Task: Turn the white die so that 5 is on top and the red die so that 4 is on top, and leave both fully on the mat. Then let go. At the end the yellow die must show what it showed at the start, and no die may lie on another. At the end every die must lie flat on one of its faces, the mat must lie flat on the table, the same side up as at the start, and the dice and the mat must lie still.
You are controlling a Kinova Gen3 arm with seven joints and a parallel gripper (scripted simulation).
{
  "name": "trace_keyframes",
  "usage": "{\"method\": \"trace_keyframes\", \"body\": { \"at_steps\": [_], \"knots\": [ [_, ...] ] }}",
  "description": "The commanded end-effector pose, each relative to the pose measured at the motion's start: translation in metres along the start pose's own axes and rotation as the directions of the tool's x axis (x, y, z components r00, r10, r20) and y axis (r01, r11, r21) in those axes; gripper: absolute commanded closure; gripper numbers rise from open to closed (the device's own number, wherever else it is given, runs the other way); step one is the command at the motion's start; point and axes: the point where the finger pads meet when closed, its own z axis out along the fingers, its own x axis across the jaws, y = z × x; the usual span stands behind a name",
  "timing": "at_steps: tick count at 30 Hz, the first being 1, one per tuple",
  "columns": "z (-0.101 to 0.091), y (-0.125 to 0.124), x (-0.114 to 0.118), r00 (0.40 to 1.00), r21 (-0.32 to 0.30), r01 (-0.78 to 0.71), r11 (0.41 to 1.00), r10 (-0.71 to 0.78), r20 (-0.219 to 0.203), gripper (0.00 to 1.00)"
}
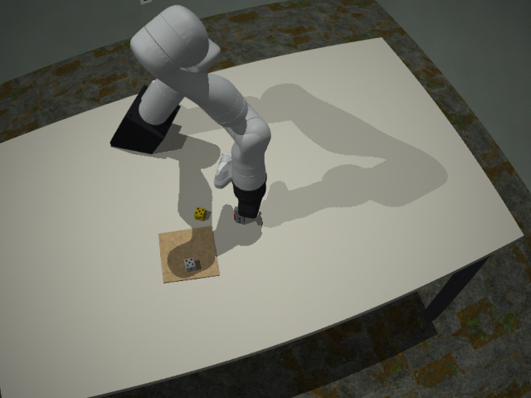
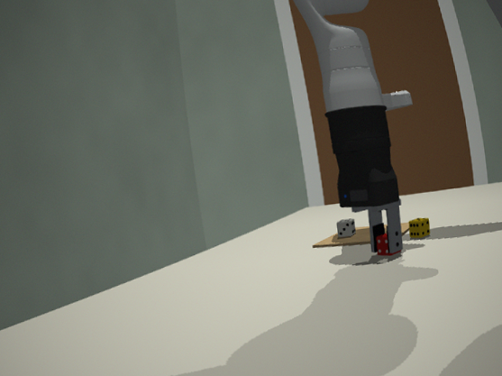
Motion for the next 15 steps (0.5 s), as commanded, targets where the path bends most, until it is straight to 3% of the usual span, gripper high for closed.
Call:
{"method": "trace_keyframes", "body": {
  "at_steps": [1, 15],
  "knots": [
    [0.0004, -0.0029, -0.0003, 1.0, 0.006, -0.006, 1.0, 0.006, 0.003, 0.51],
    [-0.0021, -0.0029, -0.0003, 1.0, 0.006, -0.006, 1.0, 0.006, 0.003, 0.51]
  ]
}}
